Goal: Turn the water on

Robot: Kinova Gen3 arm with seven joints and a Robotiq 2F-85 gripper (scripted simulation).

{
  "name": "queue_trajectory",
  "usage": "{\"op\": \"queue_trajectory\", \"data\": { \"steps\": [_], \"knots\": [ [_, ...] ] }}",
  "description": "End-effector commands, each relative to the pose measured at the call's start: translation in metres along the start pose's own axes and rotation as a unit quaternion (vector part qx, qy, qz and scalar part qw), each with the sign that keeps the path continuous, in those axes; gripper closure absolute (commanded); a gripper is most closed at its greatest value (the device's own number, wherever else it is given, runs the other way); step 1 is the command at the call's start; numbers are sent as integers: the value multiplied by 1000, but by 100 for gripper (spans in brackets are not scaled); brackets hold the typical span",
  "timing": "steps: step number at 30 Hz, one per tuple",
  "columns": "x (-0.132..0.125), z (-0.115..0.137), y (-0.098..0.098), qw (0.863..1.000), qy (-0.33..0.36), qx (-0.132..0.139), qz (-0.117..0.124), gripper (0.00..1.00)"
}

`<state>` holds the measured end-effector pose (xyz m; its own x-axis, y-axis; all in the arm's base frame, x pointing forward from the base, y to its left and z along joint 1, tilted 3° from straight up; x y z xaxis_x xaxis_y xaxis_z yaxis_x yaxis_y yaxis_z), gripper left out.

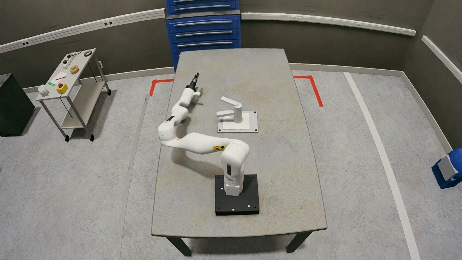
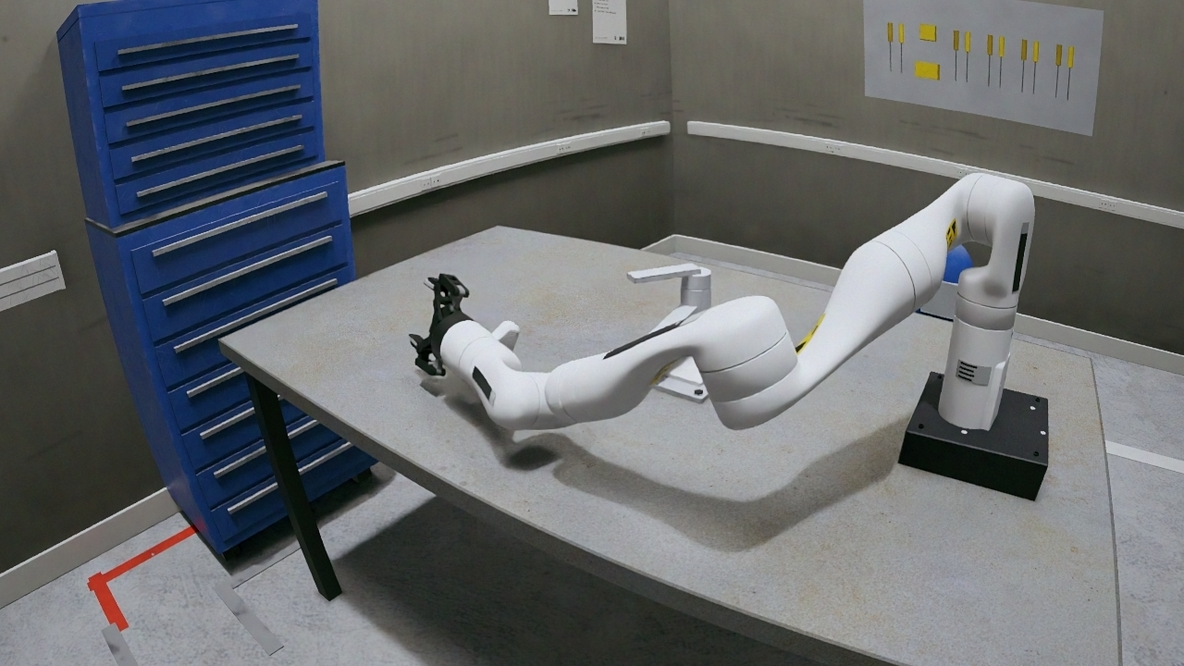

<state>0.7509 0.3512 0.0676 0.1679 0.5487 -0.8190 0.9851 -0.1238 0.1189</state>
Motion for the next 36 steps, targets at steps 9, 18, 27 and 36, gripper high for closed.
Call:
{"op": "queue_trajectory", "data": {
  "steps": [9, 18, 27, 36],
  "knots": [
    [-1, -1, 0, 1000, 1, -1, 1, 0],
    [-1, -1, 0, 1000, 1, -1, 1, 0],
    [-17, 4, 7, 999, 26, 15, 14, 0],
    [-67, 24, 22, 991, 105, 66, 56, 0]
  ]
}}
Point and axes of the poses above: the point where the finger pads meet when closed, its own y axis out along the fingers, its own x axis across the jaws, z = x × y, the point moved 1 cm from there along -y, back along the fingers, and after that the axes turned 13 degrees about y, right-handed, at the moved point
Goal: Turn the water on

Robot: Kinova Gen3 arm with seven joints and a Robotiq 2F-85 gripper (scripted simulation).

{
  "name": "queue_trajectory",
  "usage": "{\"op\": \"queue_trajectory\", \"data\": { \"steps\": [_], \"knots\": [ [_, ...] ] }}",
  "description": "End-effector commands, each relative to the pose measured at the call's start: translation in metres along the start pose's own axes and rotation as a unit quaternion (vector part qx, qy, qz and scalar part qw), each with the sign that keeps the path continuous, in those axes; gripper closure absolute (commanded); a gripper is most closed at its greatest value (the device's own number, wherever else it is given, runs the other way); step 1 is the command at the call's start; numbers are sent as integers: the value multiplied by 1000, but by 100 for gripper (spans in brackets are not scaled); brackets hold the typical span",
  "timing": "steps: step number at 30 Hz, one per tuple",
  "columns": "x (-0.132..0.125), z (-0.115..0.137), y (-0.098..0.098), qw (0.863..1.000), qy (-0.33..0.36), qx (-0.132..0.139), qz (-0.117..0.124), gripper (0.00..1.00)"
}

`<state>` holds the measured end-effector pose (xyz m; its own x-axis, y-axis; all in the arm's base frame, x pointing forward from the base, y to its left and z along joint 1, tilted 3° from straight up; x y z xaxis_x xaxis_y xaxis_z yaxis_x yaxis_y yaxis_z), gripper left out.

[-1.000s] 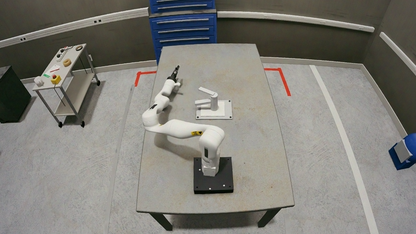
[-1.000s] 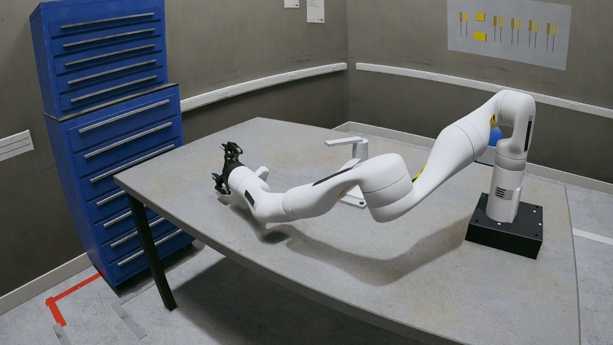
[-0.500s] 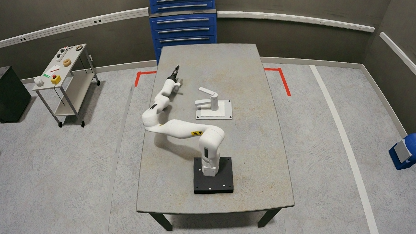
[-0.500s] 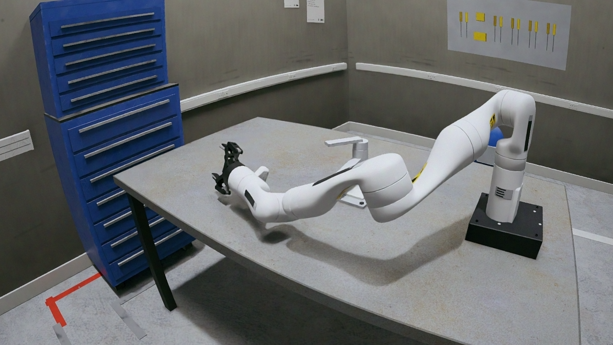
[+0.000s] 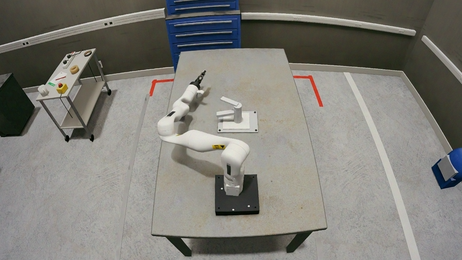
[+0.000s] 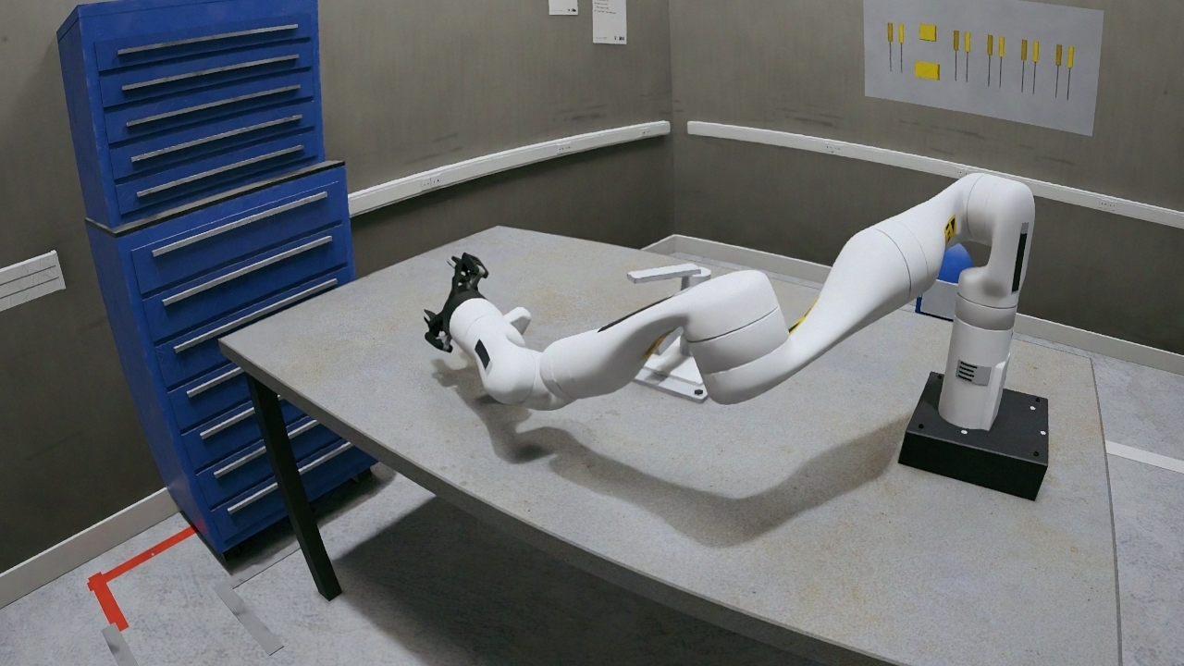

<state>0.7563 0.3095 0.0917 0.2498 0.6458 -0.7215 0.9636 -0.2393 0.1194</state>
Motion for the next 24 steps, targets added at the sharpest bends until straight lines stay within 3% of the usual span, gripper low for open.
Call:
{"op": "queue_trajectory", "data": {
  "steps": [1, 7, 13, 15, 17, 20, 24],
  "knots": [
    [-35, 2, 15, 998, 51, 31, 28, 0],
    [-79, 18, 27, 987, 122, 77, 69, 0],
    [-124, 40, 35, 965, 199, 129, 115, 0],
    [-124, 40, 35, 965, 199, 129, 115, 0],
    [-148, 54, 36, 946, 245, 160, 142, 0],
    [-160, 62, 36, 935, 266, 175, 156, 0],
    [-184, 79, 33, 907, 315, 209, 187, 0]
  ]
}}
Point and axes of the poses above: the point where the finger pads meet when closed, its own y axis out along the fingers, its own x axis across the jaws, z = x × y, the point moved 1 cm from there along -y, back along the fingers, and after that the axes turned 13 degrees about y, right-handed, at the moved point
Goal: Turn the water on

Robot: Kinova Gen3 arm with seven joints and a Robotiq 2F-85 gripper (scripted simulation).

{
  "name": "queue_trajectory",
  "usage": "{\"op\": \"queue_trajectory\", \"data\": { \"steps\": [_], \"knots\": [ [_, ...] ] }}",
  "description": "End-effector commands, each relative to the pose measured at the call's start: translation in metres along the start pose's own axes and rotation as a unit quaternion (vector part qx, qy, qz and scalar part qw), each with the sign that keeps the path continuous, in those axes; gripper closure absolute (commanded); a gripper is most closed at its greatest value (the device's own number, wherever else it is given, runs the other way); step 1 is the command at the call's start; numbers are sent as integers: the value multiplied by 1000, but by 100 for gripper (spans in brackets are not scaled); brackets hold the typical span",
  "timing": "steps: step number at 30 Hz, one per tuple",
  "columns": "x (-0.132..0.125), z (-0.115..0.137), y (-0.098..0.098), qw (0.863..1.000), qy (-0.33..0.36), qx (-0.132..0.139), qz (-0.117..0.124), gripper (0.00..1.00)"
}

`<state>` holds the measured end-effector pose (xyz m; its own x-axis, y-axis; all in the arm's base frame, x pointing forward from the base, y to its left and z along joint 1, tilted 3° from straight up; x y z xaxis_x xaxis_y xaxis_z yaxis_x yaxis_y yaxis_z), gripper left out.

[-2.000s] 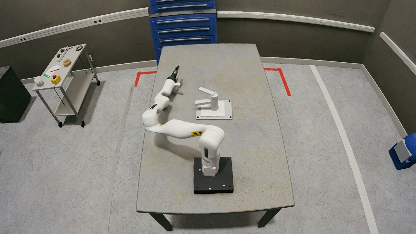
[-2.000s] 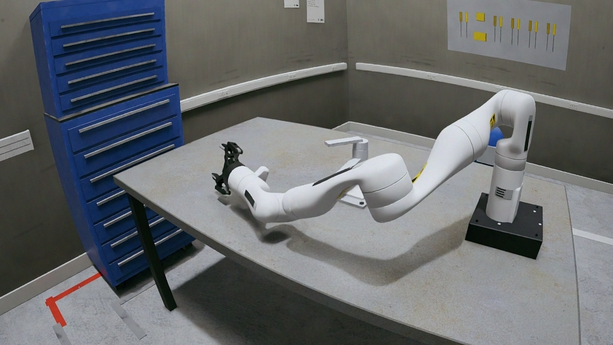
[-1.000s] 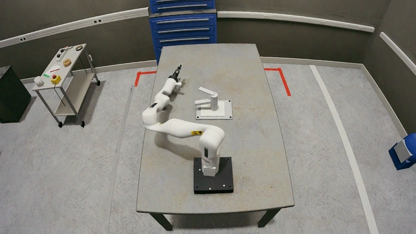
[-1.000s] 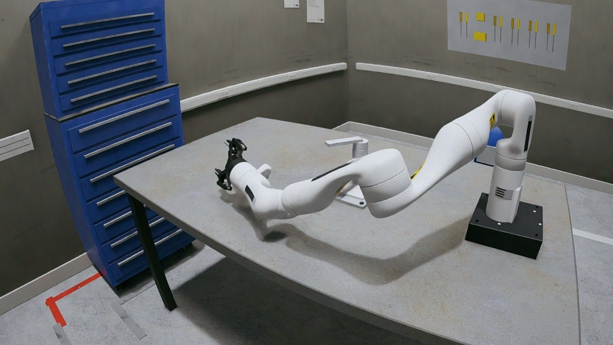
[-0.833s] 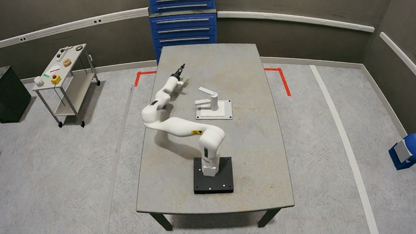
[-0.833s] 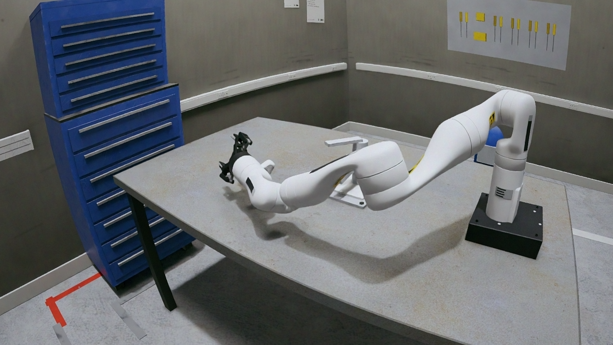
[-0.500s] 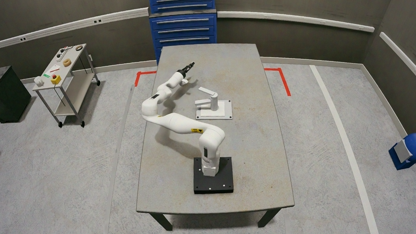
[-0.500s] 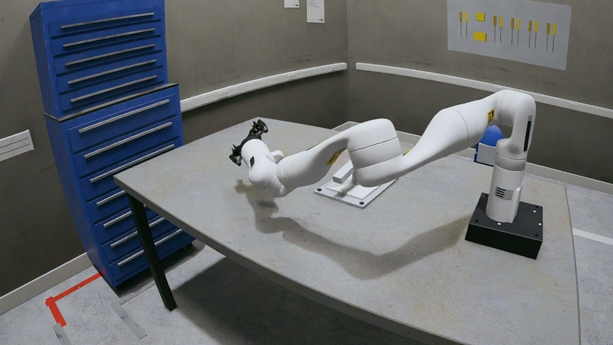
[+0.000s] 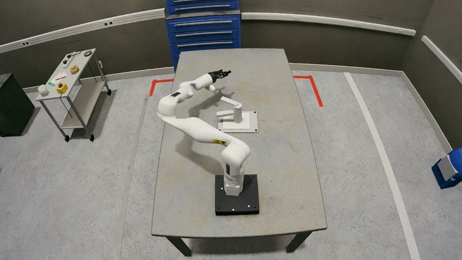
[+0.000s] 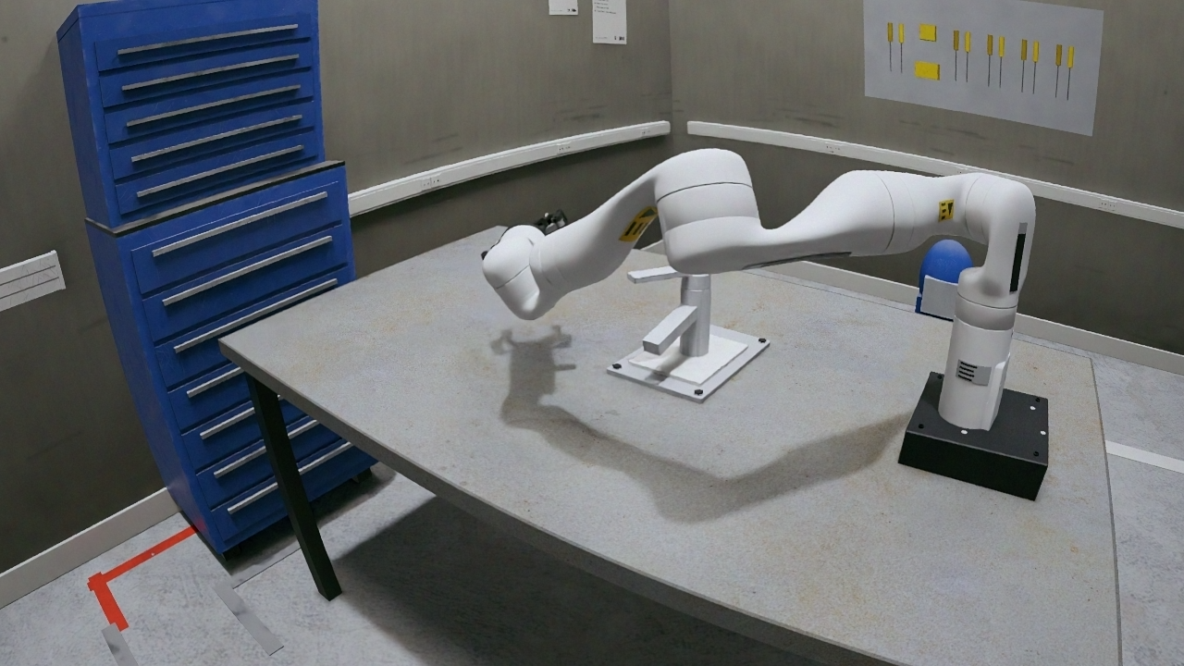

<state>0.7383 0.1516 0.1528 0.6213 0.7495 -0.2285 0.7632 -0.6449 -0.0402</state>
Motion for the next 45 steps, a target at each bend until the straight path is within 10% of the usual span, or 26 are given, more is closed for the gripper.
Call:
{"op": "queue_trajectory", "data": {
  "steps": [1, 8, 25, 40, 42, 45],
  "knots": [
    [-34, -16, 15, 996, 63, 40, 39, 0],
    [-67, -11, 22, 985, 128, 86, 82, 0],
    [-145, 15, 10, 899, 311, 228, 208, 0],
    [-183, 32, -46, 744, 458, 369, 317, 0],
    [-183, 32, -46, 744, 458, 369, 317, 0],
    [-186, 30, -66, 695, 487, 405, 340, 0]
  ]
}}
Point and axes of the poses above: the point where the finger pads meet when closed, its own y axis out along the fingers, its own x axis across the jaws, z = x × y, the point moved 1 cm from there along -y, back along the fingers, and after that the axes turned 13 degrees about y, right-handed, at the moved point
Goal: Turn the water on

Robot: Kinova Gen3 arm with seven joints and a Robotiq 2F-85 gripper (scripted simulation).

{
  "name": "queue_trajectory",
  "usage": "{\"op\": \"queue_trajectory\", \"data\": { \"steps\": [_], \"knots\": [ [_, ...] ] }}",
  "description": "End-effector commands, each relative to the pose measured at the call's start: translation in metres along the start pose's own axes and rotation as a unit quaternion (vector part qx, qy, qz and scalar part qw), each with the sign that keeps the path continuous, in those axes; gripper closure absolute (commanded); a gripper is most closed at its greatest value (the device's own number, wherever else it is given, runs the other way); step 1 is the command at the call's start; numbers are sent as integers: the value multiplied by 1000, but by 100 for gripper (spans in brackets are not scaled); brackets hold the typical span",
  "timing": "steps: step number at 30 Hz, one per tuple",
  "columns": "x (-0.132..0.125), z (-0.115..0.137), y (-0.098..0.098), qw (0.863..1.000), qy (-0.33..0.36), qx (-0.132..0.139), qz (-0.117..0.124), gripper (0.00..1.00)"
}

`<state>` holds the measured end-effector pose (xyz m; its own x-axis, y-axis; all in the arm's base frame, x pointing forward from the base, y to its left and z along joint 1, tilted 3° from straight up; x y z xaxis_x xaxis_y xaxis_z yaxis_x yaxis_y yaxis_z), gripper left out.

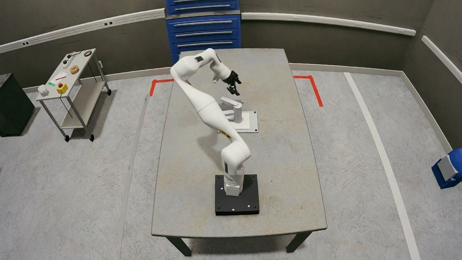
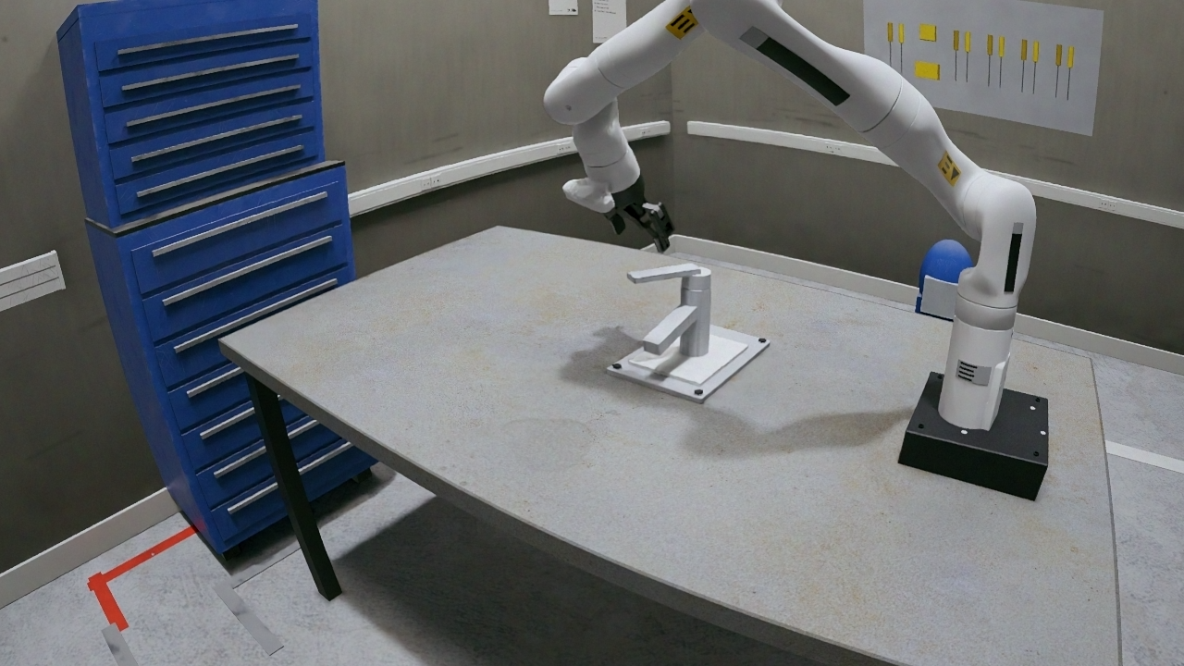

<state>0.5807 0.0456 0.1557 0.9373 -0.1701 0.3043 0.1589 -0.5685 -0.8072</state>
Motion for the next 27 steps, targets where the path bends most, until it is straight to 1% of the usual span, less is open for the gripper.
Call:
{"op": "queue_trajectory", "data": {
  "steps": [1, 6, 12, 14, 17, 21, 27],
  "knots": [
    [-12, -6, -17, 996, 51, 54, 39, 0],
    [-32, -2, -38, 985, 98, 109, 87, 0],
    [-52, 4, -70, 963, 148, 174, 143, 0],
    [-52, 4, -70, 963, 148, 174, 143, 0],
    [-58, 6, -84, 953, 164, 197, 162, 0],
    [-63, 7, -95, 944, 176, 216, 177, 0],
    [-66, 8, -101, 940, 181, 225, 184, 0]
  ]
}}
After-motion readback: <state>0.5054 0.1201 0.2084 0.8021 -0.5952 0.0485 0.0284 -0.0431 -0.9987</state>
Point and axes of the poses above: the point where the finger pads meet when closed, its own y axis out along the fingers, its own x axis across the jaws, z = x × y, the point moved 1 cm from there along -y, back along the fingers, and after that the axes turned 13 degrees about y, right-handed, at the moved point
